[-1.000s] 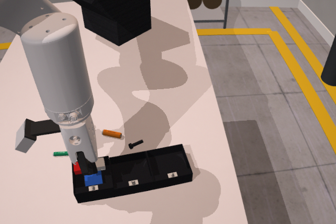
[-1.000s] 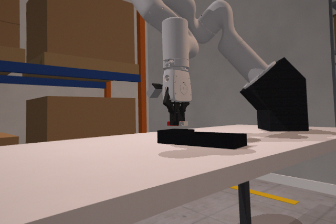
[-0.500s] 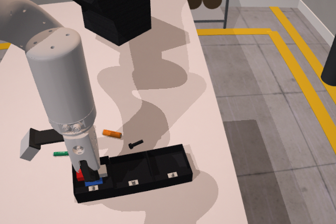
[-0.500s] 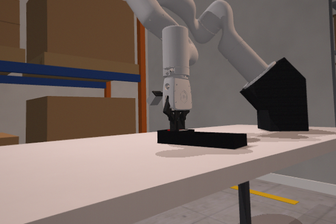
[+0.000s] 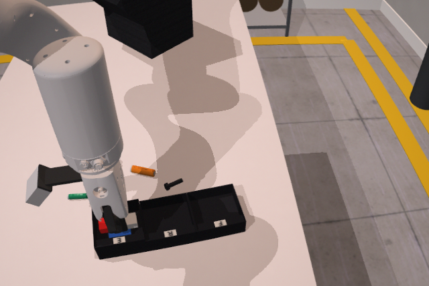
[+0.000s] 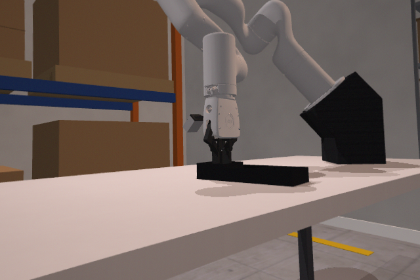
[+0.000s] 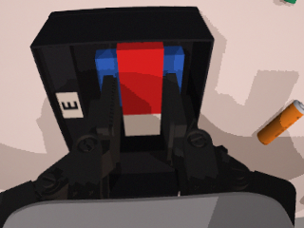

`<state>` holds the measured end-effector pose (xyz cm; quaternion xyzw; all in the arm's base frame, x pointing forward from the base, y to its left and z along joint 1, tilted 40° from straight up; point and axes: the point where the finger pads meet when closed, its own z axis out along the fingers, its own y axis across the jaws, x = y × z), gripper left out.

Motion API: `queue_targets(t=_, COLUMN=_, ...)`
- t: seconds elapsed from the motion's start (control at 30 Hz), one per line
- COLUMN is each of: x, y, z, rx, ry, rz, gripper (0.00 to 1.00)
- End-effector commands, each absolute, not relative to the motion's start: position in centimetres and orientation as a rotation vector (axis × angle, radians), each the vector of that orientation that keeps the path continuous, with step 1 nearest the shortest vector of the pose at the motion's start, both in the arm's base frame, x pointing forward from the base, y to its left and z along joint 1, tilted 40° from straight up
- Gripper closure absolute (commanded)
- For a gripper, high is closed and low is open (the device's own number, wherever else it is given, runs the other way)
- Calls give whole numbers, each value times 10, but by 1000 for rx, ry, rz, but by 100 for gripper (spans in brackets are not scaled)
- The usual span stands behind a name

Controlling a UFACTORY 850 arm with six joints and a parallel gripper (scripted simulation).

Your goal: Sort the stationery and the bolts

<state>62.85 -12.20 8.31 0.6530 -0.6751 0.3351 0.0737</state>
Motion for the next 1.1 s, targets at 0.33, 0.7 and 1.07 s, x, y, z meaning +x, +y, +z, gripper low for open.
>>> queue_targets(t=0.33, x=629, y=-122, z=84, rx=1961, ry=-2027, rz=1008, gripper=71)
queue_targets(t=0.7, x=625, y=-116, z=92, rx=1961, ry=-2027, rz=1008, gripper=71)
queue_targets(t=1.07, x=620, y=-108, z=103, rx=1961, ry=-2027, rz=1008, gripper=71)
